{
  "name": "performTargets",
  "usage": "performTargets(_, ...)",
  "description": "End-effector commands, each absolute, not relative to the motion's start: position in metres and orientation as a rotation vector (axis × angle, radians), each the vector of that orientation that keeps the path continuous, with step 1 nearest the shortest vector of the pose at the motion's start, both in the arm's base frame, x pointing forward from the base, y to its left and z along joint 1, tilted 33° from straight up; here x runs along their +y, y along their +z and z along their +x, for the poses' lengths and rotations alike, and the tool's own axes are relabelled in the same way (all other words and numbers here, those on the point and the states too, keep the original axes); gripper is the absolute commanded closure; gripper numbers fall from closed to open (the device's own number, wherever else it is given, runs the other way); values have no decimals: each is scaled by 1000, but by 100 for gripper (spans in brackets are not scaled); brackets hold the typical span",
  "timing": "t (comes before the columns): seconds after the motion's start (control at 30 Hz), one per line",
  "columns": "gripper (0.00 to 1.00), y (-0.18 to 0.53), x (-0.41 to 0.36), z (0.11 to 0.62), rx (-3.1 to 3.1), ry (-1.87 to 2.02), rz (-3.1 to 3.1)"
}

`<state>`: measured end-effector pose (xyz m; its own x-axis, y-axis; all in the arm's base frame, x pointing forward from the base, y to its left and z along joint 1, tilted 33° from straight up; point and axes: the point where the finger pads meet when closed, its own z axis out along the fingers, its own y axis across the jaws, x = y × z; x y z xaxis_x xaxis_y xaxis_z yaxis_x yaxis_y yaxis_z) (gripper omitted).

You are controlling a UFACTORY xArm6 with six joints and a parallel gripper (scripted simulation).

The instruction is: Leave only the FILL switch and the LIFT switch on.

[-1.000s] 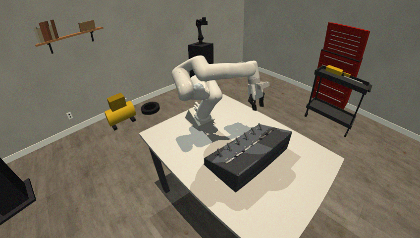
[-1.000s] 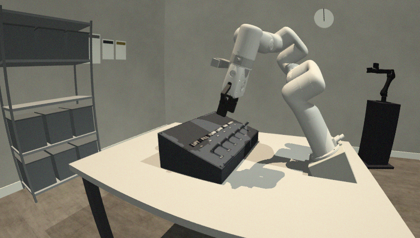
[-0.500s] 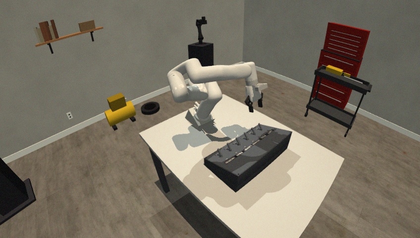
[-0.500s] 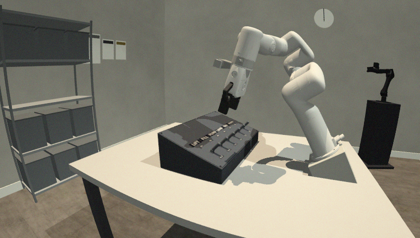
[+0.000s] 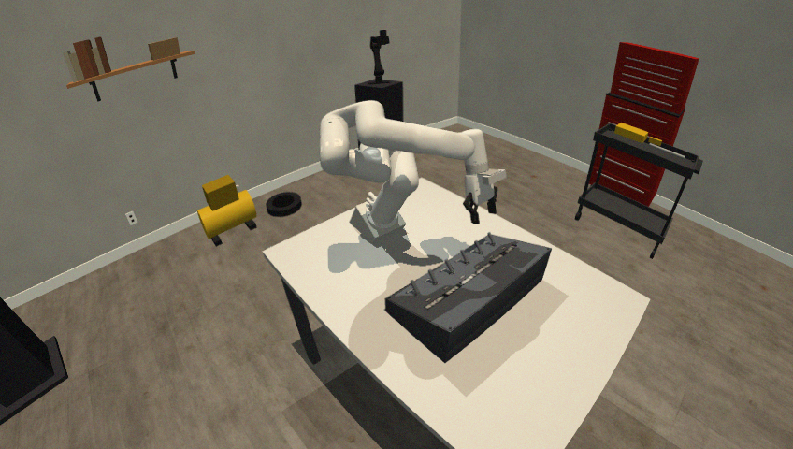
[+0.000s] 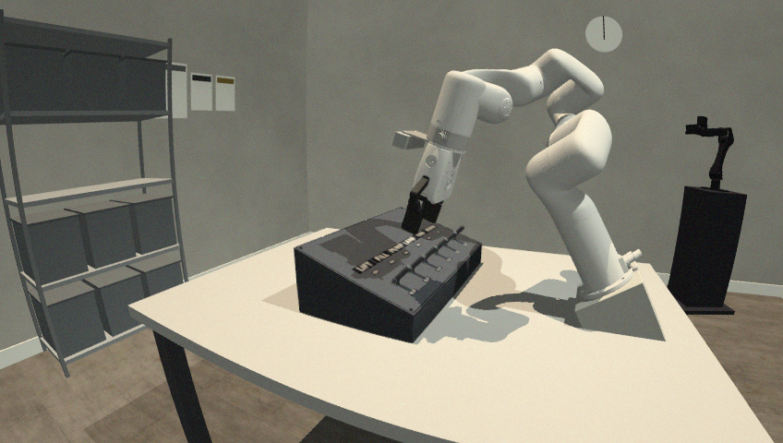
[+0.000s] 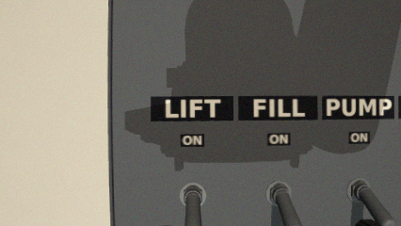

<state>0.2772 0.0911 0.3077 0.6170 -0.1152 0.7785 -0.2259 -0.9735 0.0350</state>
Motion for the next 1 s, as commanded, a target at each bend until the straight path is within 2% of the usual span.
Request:
performTargets(0.0, 0, 298, 90, 294, -279, 1290, 2724)
performTargets(0.97, 0, 294, 88, 299, -279, 1290, 2724)
